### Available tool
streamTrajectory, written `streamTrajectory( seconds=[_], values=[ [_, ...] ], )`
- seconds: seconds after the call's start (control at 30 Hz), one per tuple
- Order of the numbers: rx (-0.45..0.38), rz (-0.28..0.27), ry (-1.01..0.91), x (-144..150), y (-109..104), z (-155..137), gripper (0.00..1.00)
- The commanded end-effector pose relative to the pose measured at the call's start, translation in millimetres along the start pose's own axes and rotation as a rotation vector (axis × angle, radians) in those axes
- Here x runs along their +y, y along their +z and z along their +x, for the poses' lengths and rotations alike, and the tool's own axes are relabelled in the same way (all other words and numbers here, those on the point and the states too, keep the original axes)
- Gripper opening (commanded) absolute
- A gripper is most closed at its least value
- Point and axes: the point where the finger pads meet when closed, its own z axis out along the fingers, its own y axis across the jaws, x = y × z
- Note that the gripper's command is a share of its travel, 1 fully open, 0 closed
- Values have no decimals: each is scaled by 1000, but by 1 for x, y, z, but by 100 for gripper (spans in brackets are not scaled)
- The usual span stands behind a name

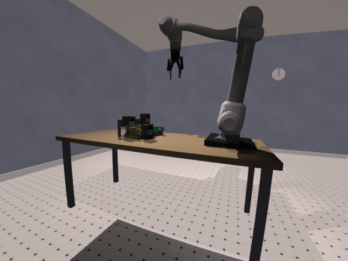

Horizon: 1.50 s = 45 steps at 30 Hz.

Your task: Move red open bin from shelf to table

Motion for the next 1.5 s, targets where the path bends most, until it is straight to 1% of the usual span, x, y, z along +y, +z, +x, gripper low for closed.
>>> streamTrajectory(
  seconds=[0.0,0.1,0.5,0.67,1.07,1.23,1.47],
  values=[
    [0,0,0,20,0,-3,57],
    [0,0,0,49,0,-7,57],
    [0,0,0,49,0,-7,57],
    [0,0,0,99,0,-13,57],
    [0,0,0,99,0,-13,57],
    [0,0,0,148,0,-20,57],
    [0,0,0,148,0,-20,57]
  ],
)
